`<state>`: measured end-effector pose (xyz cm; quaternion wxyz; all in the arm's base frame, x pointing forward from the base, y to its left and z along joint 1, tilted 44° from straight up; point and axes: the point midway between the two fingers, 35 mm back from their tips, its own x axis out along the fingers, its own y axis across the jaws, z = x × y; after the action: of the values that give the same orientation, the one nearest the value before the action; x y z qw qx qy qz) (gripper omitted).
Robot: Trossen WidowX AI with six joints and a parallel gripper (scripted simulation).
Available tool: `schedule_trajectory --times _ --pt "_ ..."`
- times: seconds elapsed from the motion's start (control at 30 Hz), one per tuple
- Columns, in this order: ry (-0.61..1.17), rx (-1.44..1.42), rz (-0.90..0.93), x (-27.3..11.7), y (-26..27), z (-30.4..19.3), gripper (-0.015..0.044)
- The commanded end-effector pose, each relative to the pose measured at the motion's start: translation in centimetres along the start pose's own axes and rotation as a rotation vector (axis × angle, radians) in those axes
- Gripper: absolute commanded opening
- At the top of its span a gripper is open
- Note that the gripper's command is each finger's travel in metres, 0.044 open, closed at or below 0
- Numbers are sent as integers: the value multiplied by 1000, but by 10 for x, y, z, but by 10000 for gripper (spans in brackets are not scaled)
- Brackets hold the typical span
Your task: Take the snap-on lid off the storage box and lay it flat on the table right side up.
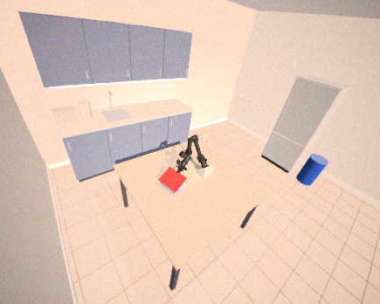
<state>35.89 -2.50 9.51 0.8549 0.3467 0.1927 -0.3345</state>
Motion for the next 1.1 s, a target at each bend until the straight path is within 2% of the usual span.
schedule_trajectory --times 0.0,1.07 --pt "-1 4 2 -2 8 0 0" --pt "0 5 2 -8 58 0 0"
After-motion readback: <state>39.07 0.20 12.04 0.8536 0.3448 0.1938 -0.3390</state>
